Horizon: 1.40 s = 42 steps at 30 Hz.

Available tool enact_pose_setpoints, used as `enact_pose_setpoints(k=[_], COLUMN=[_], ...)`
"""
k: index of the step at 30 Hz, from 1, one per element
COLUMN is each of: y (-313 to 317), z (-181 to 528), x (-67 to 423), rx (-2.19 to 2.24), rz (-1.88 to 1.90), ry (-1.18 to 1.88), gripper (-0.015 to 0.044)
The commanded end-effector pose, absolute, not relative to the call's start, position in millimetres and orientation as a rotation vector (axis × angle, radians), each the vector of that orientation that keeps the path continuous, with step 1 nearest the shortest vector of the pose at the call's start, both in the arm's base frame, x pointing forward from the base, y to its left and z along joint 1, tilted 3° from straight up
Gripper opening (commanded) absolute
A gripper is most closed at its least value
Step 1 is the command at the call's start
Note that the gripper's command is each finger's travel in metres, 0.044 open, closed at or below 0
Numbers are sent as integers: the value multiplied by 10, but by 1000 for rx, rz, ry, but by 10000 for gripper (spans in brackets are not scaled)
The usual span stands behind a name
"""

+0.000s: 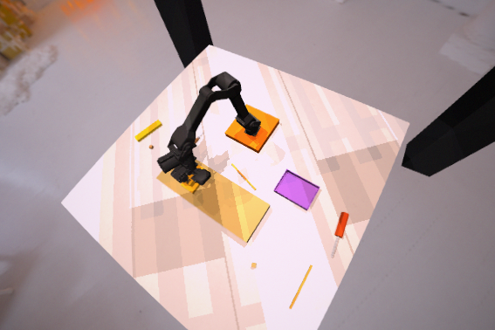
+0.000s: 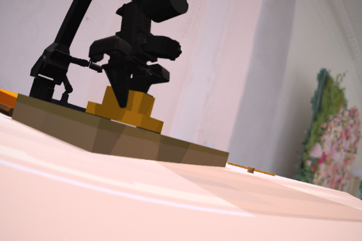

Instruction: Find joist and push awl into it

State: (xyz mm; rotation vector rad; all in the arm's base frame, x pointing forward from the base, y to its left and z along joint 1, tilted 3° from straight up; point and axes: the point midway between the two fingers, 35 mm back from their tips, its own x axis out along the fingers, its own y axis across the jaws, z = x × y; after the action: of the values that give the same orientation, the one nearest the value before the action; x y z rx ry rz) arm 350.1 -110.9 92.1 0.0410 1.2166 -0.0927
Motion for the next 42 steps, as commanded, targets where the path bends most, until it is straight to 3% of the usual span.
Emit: enact_pose_setpoints(k=[1,42], y=[-1042,-454], z=[913,904], x=[3499,3558], rx=[43,48], rz=[-94,-90], ry=[1218,1217], gripper=[0,0])
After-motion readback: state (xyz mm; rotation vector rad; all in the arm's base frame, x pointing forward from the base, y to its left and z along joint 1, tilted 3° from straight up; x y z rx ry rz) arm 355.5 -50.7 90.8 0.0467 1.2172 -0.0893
